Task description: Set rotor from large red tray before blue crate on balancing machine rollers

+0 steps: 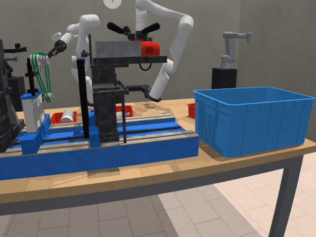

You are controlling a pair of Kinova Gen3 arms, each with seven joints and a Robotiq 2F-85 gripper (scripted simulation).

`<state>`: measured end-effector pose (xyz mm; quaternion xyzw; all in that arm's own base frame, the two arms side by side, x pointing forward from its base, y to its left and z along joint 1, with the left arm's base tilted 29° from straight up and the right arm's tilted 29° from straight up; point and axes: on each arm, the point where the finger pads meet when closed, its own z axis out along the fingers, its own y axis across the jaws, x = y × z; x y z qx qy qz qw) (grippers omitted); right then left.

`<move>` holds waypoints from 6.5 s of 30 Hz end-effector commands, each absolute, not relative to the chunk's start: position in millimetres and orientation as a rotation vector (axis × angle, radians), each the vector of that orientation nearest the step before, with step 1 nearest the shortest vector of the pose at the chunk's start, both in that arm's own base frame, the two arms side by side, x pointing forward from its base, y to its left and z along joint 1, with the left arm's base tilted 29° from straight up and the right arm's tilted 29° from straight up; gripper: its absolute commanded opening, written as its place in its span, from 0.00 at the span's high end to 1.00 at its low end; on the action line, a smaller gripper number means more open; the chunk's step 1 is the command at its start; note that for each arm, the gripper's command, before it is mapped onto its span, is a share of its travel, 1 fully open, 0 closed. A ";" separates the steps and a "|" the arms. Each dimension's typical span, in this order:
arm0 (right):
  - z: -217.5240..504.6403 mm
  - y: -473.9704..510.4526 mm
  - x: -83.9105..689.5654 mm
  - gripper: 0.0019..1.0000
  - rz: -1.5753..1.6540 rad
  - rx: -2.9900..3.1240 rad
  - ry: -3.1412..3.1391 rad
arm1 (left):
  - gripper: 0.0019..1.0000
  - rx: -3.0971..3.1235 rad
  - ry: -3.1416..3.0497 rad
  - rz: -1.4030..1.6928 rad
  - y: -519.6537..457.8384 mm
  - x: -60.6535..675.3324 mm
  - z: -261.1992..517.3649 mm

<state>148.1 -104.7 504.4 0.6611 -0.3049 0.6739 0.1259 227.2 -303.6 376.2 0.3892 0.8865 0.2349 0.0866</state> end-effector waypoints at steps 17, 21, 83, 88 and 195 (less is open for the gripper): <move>504.6 -104.7 147.9 0.00 1.963 1.925 -0.888 | 0.00 1.163 2.639 0.688 -180.6 203.8 415.9; 504.6 -104.7 147.9 0.00 1.963 1.925 -0.888 | 0.00 1.163 2.639 0.688 -153.5 198.7 424.4; 504.6 -104.7 147.9 0.00 1.963 1.925 -0.888 | 0.00 1.163 2.639 0.688 96.8 151.4 502.9; 504.6 -104.7 147.9 0.00 1.963 1.925 -0.888 | 0.00 1.163 2.639 0.688 101.1 150.6 504.3; 449.7 29.2 195.0 0.00 1.532 2.252 -1.026 | 0.00 1.163 2.639 0.688 101.8 150.4 504.5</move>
